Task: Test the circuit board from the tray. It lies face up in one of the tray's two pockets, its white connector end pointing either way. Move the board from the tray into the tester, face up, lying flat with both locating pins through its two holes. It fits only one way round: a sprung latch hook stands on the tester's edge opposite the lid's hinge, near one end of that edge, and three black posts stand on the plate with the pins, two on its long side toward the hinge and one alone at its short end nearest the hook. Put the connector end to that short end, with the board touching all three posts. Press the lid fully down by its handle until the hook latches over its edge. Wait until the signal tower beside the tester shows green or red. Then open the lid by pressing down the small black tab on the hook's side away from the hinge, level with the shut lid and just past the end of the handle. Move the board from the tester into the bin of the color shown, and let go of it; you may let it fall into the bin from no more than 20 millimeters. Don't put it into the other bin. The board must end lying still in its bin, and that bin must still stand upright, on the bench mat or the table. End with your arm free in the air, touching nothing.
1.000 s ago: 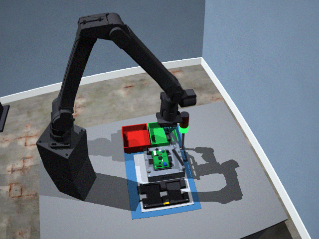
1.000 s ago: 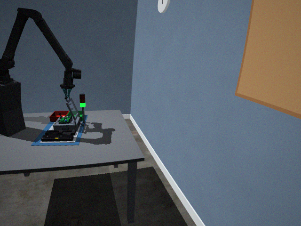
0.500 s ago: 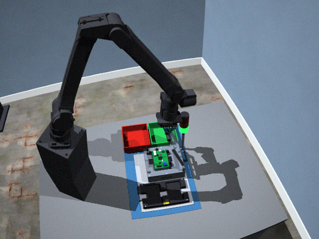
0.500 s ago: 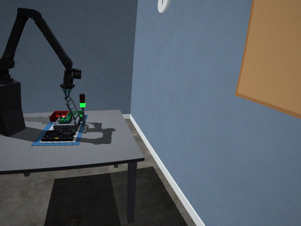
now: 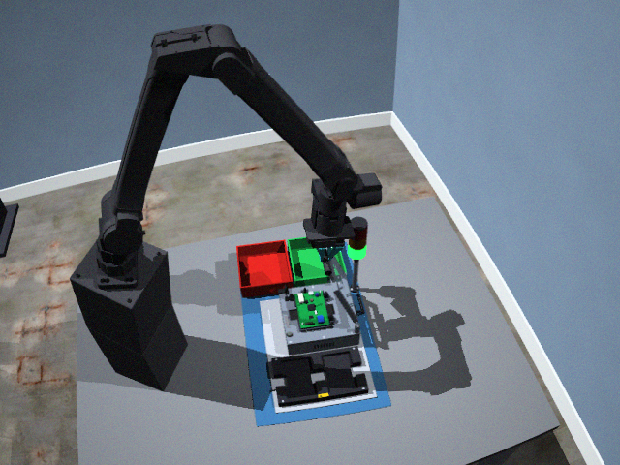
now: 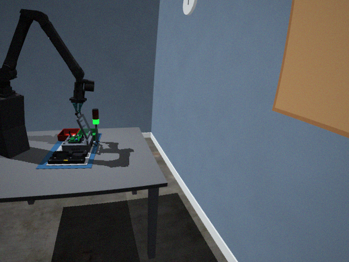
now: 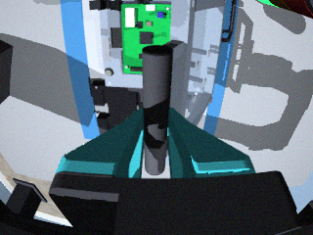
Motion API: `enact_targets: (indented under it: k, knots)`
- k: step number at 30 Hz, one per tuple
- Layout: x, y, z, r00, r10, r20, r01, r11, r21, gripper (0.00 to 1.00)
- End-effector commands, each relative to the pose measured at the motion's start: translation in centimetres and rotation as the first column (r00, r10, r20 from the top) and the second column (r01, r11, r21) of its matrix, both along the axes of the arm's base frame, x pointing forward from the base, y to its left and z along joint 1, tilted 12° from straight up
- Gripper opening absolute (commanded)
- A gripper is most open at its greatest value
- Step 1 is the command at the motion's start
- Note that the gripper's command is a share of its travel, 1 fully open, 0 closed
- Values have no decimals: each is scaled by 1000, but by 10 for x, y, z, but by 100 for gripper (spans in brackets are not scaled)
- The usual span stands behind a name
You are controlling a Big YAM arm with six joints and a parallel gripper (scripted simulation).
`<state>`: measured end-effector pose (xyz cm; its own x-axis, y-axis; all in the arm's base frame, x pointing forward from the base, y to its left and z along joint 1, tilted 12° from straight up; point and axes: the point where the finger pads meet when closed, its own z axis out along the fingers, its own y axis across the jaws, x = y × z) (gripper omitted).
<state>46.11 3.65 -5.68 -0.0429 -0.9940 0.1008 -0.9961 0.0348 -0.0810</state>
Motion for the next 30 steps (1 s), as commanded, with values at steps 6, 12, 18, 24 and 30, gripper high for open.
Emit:
enact_targets:
  k: [6, 12, 18, 24, 30]
  knots:
    - [70, -6, 21, 990, -5, 143, 4, 1000, 7, 0]
    - [76, -6, 23, 990, -5, 144, 4, 1000, 7, 0]
    - [88, -7, 26, 989, -5, 145, 4, 1000, 7, 0]
    - [95, -7, 27, 989, -5, 145, 4, 1000, 8, 0]
    - [103, -7, 28, 989, -7, 146, 6, 1000, 9, 0]
